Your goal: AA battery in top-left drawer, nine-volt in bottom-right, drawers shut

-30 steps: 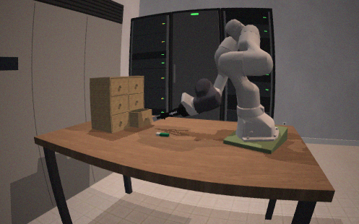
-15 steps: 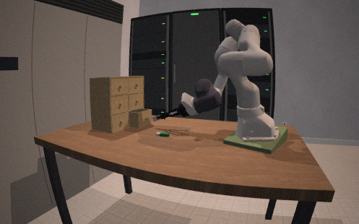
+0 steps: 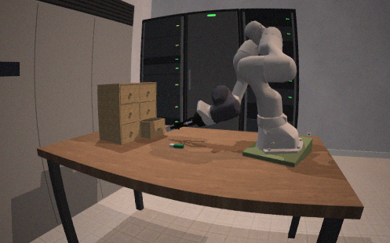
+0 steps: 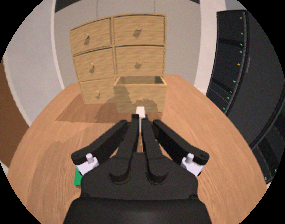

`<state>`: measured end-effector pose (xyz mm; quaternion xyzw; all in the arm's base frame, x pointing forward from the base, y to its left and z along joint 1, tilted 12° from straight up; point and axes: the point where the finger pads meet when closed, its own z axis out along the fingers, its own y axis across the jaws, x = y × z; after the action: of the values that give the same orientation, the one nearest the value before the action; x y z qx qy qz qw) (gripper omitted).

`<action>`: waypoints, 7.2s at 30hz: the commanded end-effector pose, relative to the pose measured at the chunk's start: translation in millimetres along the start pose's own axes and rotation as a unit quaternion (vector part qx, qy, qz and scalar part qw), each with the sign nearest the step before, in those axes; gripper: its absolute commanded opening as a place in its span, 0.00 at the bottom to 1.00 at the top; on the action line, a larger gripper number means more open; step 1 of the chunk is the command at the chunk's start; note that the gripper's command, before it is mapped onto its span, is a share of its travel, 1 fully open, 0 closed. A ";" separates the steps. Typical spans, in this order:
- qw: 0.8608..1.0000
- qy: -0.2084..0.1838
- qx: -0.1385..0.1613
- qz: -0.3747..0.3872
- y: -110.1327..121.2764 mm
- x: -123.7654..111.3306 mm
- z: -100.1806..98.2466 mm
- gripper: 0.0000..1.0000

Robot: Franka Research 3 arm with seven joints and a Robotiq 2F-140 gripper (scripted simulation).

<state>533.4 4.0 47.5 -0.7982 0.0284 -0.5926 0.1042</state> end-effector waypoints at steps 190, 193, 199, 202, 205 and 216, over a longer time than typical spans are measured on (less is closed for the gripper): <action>1.000 0.001 0.000 -0.002 -0.3 33.5 92.5 0.00; 1.000 0.000 0.000 -0.002 -0.3 31.3 86.4 0.00; 1.000 0.000 0.000 -0.002 -0.2 21.4 59.4 0.00; 1.000 0.000 0.000 -0.002 -0.2 18.4 51.0 0.00; 1.000 0.000 0.000 -0.002 -0.2 17.7 49.3 0.00; 1.000 0.000 0.000 -0.002 -0.3 36.9 29.1 0.00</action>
<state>578.7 3.9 65.8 -0.7965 0.0253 -0.5955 0.1012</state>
